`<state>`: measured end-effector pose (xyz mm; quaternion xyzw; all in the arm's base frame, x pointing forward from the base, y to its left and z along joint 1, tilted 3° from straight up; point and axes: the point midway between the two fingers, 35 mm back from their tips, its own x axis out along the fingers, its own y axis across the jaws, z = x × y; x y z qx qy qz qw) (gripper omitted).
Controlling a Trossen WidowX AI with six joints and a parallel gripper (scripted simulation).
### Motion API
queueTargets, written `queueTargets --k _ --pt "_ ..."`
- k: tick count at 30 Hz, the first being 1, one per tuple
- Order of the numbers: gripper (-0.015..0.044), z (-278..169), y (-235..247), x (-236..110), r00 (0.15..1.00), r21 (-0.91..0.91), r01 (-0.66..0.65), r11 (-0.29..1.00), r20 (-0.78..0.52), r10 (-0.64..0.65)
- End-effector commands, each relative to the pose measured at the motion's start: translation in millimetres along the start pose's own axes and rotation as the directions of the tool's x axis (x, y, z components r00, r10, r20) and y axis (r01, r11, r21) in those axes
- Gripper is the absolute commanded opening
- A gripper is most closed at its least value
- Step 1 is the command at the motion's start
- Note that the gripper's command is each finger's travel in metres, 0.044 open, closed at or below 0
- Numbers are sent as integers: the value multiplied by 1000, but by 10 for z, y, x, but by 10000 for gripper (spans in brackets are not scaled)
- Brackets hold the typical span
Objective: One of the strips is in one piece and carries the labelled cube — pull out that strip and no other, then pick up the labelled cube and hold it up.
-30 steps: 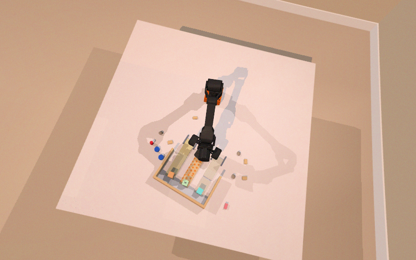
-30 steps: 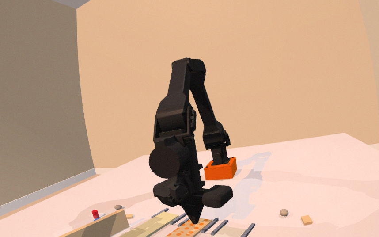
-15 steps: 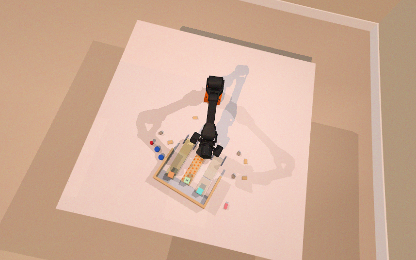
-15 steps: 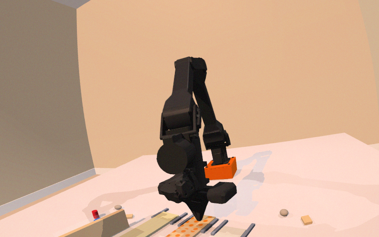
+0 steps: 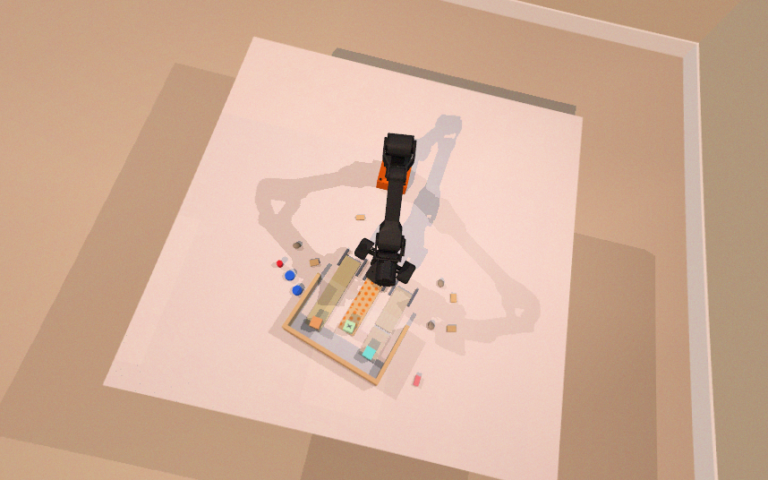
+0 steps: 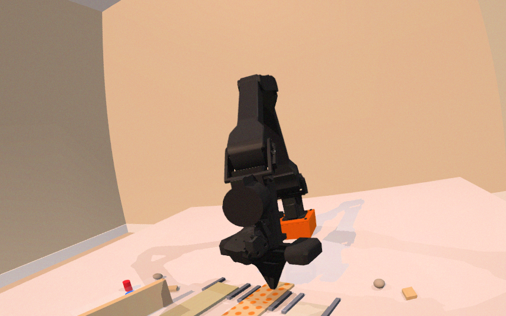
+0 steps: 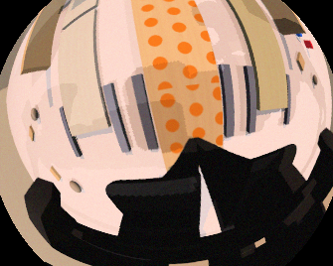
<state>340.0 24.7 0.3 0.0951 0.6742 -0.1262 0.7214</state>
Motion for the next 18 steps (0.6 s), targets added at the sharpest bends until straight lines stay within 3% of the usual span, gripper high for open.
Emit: queueTargets --k 1,18 --pt "0 -96 -8 32 1000 1 3 1000 -15 -3" --pt "0 -358 -5 40 1000 1 2 1000 -17 -2"
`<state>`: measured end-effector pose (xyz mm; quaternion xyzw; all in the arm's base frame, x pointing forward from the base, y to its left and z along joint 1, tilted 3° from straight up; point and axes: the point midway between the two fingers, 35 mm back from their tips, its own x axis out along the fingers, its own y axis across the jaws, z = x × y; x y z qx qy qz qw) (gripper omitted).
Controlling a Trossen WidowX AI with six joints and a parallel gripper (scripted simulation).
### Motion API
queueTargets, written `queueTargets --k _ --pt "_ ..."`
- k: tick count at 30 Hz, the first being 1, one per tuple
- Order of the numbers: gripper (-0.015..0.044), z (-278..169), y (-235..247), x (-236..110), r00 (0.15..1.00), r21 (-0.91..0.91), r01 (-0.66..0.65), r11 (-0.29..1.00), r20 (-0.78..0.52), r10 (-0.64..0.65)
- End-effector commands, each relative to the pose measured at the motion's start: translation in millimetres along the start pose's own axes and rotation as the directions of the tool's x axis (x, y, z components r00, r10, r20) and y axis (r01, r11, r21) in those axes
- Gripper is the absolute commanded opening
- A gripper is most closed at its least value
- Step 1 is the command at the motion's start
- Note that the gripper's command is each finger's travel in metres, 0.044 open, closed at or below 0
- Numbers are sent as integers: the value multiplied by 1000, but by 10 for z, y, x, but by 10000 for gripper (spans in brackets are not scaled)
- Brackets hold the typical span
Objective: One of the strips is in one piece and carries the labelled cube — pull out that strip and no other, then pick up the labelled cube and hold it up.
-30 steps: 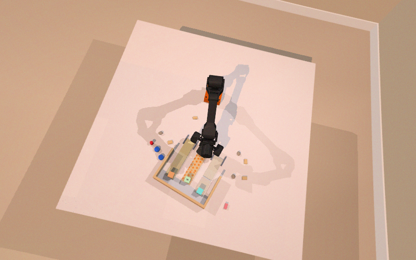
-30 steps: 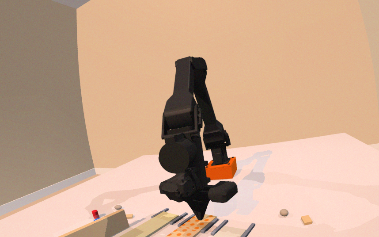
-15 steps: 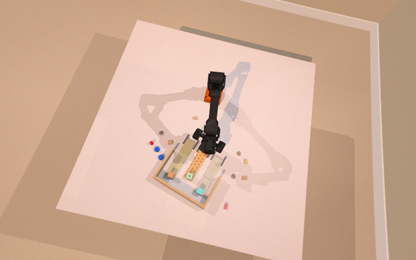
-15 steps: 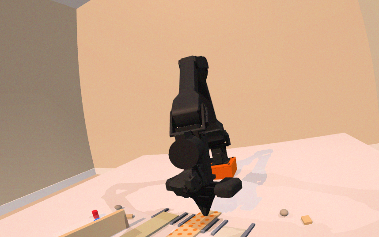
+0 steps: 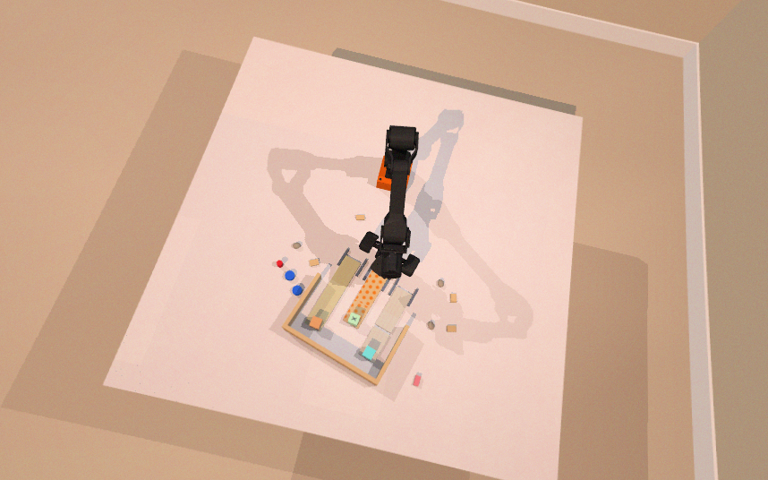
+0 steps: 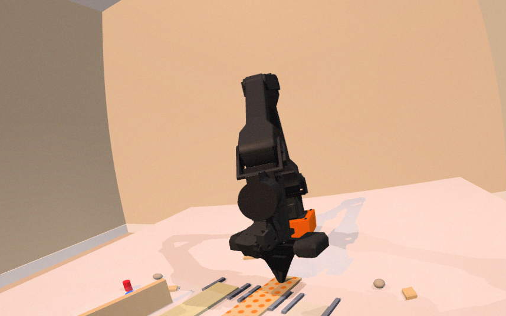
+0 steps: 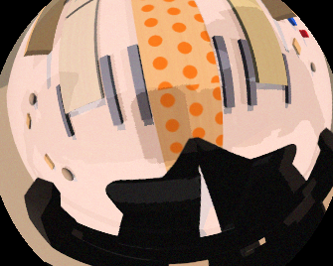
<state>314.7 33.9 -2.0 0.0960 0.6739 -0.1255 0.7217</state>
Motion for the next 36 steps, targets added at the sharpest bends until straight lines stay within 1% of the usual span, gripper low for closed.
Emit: queueTargets --k 1,36 --pt "0 -102 -14 37 1000 1 5 1000 -18 -5" --pt "0 -663 -7 35 1000 1 5 1000 -23 -5"
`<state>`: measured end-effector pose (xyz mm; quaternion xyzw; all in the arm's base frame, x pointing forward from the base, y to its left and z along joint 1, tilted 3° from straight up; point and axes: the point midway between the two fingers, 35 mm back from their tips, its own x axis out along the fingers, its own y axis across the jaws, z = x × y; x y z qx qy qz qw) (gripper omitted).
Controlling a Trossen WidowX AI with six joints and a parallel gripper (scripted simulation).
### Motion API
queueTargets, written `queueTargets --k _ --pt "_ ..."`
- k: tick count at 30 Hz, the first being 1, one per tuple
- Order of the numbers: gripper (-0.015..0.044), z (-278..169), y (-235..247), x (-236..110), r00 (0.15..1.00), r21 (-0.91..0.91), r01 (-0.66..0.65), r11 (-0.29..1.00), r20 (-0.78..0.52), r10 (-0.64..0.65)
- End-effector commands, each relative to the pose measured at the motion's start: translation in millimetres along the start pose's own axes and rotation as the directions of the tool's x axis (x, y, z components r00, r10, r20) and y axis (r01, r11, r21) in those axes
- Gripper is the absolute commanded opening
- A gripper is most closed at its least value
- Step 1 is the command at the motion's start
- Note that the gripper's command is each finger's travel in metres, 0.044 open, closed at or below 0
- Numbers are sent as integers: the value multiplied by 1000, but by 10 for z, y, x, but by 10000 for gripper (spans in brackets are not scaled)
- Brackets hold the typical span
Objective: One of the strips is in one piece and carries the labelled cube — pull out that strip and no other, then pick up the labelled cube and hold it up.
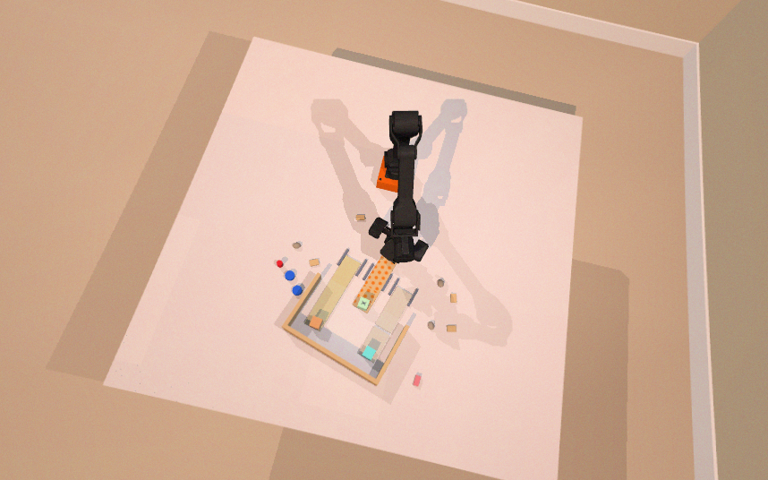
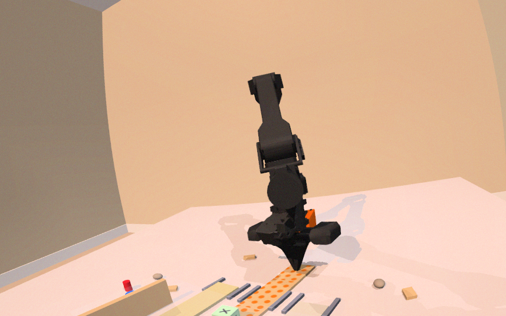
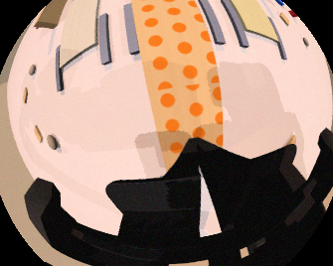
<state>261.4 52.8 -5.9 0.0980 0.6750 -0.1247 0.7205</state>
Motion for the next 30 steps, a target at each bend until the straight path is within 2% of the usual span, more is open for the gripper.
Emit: queueTargets --k 1,30 --pt "0 -112 -23 38 1000 -1 8 1000 -19 -8" --pt "0 -569 -17 33 1000 -1 8 1000 -23 -8"
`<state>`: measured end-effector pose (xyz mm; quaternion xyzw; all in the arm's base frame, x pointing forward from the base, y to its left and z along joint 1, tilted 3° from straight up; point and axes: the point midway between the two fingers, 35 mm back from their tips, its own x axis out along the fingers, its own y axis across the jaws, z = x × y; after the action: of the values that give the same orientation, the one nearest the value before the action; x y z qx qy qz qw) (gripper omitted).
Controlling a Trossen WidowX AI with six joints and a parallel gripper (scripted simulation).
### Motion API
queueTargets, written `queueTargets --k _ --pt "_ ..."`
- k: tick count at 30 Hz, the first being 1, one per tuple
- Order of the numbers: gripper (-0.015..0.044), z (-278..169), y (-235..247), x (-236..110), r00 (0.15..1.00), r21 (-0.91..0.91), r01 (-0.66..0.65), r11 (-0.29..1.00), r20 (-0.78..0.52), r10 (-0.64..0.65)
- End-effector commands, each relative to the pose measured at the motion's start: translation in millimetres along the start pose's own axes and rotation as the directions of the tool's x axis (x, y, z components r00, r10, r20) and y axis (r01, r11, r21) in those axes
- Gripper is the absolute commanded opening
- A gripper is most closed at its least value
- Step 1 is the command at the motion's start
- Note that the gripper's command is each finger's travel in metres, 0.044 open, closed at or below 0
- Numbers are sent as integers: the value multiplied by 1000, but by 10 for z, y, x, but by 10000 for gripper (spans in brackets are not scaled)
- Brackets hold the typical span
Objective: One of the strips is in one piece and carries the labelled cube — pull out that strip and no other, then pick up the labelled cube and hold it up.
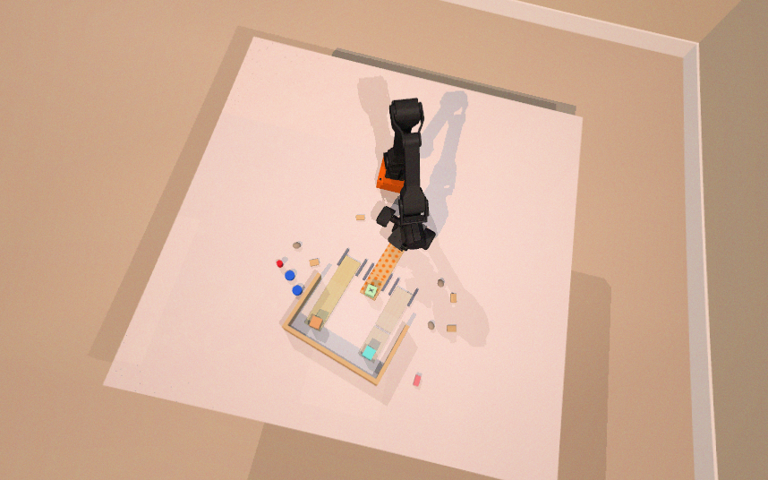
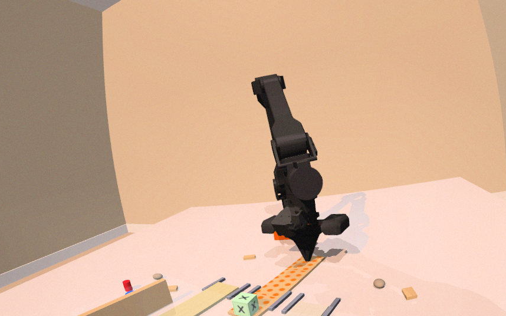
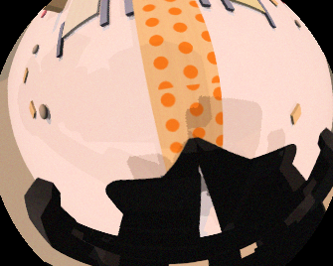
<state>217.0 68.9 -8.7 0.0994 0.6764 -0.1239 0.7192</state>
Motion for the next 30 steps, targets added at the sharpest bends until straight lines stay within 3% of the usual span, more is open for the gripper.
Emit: queueTargets --k 1,6,11,14,19,30 --pt "0 -113 -32 38 1000 -2 10 1000 -19 -10" --pt "0 -170 -32 38 1000 -2 10 1000 -20 -10" --pt "0 -72 12 -392 1000 -2 9 1000 -18 -9" --pt "0 -73 11 -416 1000 -2 9 1000 -19 -9" --pt "131 182 5 -413 1000 -141 7 990 -16 -10" --pt "420 622 -25 -427 1000 -148 8 989 -12 -10"
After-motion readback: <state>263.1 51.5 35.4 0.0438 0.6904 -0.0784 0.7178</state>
